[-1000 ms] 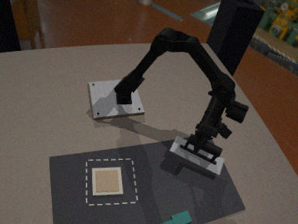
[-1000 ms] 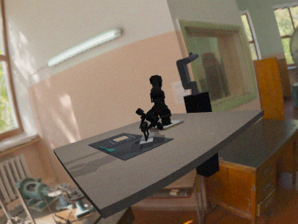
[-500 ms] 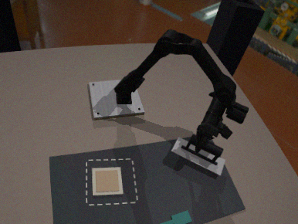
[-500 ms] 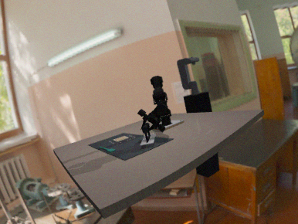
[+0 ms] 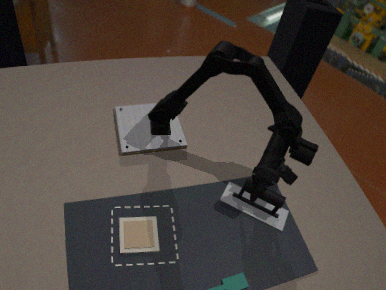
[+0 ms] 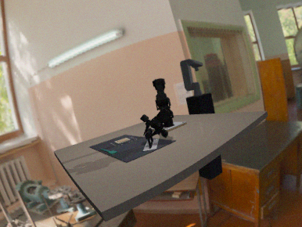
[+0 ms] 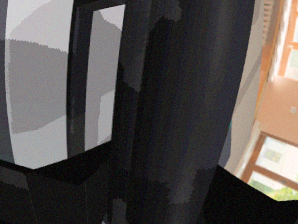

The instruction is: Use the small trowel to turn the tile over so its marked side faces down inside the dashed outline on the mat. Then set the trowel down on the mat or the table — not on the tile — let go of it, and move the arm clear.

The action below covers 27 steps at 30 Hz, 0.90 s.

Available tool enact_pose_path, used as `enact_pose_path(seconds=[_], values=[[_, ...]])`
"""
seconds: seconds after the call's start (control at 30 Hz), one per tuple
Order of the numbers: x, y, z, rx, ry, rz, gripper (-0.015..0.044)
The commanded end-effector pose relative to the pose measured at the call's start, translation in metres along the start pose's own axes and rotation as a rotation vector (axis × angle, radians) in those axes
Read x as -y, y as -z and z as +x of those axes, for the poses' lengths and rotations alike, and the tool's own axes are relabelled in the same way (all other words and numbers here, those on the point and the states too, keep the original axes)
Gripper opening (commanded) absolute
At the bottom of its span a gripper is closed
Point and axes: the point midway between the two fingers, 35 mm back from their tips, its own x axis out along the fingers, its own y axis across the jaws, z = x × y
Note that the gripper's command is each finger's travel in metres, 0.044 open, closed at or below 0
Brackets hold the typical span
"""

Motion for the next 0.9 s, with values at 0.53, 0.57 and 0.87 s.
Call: enact_pose_path(seconds=[0.53,0.57,0.87], values=[[-0.001,0.000,0.001,0.003,0.005,0.002,0.0300],[-0.001,0.000,0.001,0.003,0.005,0.002,0.0300],[-0.002,-0.002,-0.024,0.003,0.000,0.003,0.0300]])
